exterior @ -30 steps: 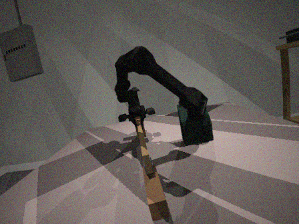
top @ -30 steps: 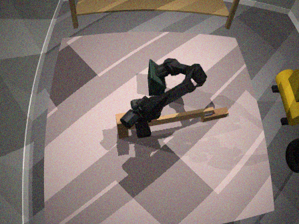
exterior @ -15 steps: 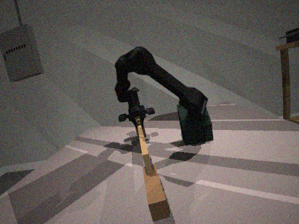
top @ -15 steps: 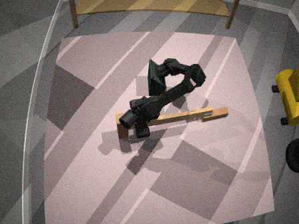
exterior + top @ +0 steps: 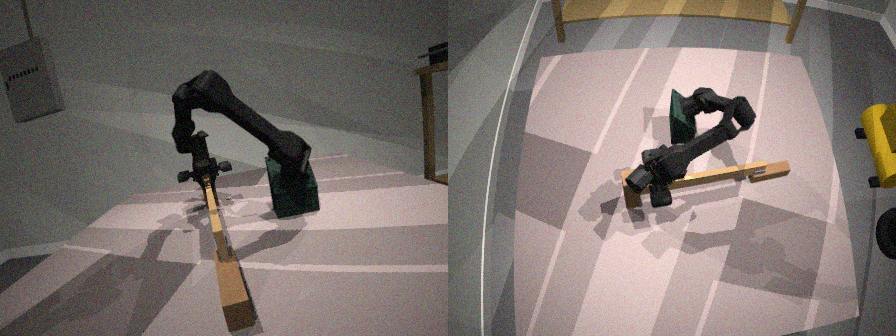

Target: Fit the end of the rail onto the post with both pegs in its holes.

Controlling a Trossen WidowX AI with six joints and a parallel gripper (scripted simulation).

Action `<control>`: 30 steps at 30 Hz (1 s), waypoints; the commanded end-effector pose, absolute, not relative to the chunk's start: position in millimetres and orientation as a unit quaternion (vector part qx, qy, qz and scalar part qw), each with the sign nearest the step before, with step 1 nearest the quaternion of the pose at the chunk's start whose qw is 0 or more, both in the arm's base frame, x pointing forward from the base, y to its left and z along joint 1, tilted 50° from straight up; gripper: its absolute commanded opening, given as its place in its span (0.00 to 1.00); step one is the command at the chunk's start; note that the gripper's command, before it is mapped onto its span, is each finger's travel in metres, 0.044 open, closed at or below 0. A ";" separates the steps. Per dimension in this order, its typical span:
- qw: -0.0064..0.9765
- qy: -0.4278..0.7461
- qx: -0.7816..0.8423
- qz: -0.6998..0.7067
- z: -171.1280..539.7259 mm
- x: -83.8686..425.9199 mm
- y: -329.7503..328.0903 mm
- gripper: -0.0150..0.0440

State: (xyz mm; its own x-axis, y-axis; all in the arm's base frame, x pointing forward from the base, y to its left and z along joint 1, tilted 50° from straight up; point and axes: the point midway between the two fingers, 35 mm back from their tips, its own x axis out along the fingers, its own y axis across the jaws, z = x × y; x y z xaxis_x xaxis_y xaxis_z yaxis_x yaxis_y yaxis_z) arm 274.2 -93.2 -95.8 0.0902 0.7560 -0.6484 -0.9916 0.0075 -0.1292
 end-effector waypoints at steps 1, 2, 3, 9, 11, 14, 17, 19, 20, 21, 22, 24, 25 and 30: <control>0.681 0.205 -0.295 0.638 -96.5 276.7 -98.7 0.25; 0.681 0.205 -0.295 0.638 -96.5 276.7 -98.8 0.25; 0.680 0.204 -0.288 0.643 -95.9 274.2 -93.2 0.30; 0.680 0.204 -0.288 0.643 -95.9 274.2 -93.2 0.57; 0.680 0.204 -0.288 0.643 -95.9 274.2 -93.2 0.65; 0.680 0.204 -0.288 0.643 -95.9 274.2 -93.2 0.79; 0.680 0.204 -0.288 0.643 -95.9 274.2 -93.2 0.92; 0.680 0.204 -0.288 0.643 -95.9 274.2 -93.2 1.00; 0.680 0.204 -0.288 0.643 -95.9 274.2 -93.2 1.00; 0.680 0.204 -0.288 0.643 -95.9 274.2 -93.2 1.00; 0.680 0.204 -0.288 0.643 -95.9 274.2 -93.2 1.00; 0.680 0.204 -0.288 0.643 -95.9 274.2 -93.2 1.00; 0.680 0.204 -0.288 0.643 -93.5 274.0 -93.5 1.00; 0.681 0.205 -0.294 0.638 -53.8 267.7 -95.9 1.00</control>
